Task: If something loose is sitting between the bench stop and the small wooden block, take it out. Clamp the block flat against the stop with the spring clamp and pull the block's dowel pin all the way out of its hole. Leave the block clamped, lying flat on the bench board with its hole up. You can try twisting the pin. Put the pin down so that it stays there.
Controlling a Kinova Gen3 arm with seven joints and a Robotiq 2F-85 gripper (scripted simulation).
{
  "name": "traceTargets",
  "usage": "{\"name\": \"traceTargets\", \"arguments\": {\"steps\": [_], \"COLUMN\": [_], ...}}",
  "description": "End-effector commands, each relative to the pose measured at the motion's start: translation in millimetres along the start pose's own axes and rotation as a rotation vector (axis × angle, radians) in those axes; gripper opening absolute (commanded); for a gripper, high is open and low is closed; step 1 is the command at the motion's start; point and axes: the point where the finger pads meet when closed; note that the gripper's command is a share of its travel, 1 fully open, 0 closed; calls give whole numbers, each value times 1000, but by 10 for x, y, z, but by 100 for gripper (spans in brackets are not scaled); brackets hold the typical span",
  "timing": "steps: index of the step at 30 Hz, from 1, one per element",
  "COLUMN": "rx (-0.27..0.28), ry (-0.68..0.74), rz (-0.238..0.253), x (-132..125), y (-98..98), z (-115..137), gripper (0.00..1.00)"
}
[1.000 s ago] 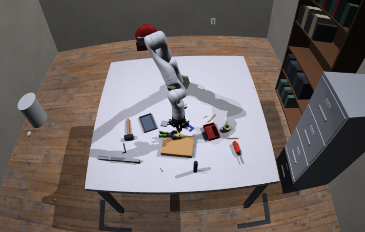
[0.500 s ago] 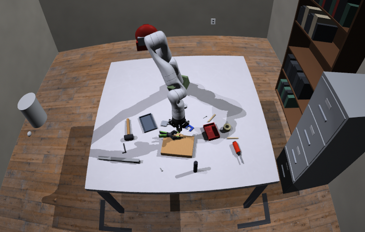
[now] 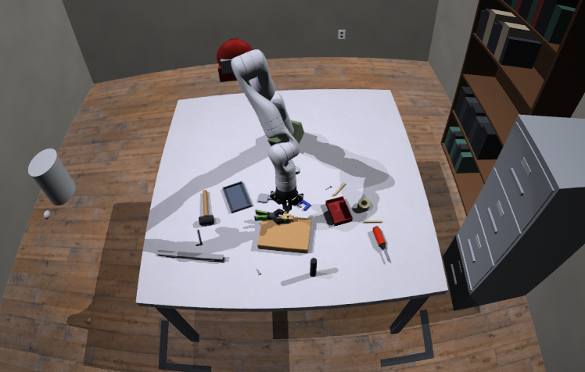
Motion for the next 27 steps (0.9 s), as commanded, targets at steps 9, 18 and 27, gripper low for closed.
{"name": "traceTargets", "arguments": {"steps": [9,18,27], "rx": [-1,2,7], "ry": [0,1,4], "rz": [-1,-3,-7], "x": [7,78,222], "y": [-4,0,9], "z": [-2,23,78], "gripper": [10,10,10]}}
Point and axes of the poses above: the point where the finger pads meet when closed, its own y axis out along the fingers, its own x axis across the jaws, z = x × y, and after that the axes turned 12 degrees about y, right-handed
